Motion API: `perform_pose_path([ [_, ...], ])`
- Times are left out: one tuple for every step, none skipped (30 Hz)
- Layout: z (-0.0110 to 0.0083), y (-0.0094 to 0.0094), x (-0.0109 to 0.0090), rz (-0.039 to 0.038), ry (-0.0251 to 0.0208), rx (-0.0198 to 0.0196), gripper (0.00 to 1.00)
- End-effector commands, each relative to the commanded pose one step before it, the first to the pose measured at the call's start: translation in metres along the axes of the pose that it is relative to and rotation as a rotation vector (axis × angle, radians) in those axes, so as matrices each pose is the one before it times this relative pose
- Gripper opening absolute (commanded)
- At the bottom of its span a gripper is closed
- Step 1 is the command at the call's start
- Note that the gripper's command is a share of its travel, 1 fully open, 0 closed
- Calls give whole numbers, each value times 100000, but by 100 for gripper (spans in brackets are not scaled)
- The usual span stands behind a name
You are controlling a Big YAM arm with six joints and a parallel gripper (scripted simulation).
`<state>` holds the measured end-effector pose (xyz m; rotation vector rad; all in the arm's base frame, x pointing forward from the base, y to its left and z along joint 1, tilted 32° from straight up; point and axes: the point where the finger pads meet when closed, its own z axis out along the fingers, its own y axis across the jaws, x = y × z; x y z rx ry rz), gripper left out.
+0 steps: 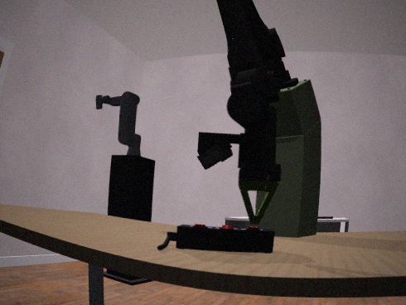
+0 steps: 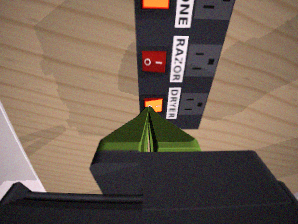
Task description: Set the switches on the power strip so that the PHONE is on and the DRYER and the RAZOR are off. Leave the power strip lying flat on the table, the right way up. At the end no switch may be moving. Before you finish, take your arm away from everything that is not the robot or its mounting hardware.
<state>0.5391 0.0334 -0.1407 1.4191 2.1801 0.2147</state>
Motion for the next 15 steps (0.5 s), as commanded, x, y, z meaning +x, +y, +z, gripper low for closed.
perform_pose_path([
  [-280, 742, 894, -43, -57, -1865, 0],
  [0, 0, 0, 0, 0, 0, 0],
  [0, 0, 0, 0, 0, 0, 0],
  [-179, 281, -99, 134, -175, -576, 0],
  [24, -23, 39, -12, -12, 62, 0],
  [31, -33, 46, -18, 36, 73, 0],
  [23, -24, 35, -13, 33, 51, 0],
  [14, -15, 21, -8, 18, 32, 0],
  [6, -6, 9, -3, 9, 13, 0],
  [1, -1, 1, 0, 2, 1, 0],
  [0, 0, 0, 0, 3, -1, 0],
  [0, 0, 0, 0, 0, 1, 0],
  [8, -16, -39, 67, -34, 27, 0],
  [1, -3, -8, 13, -7, 5, 0],
  [0, 0, 1, 0, 4, -1, 0],
])
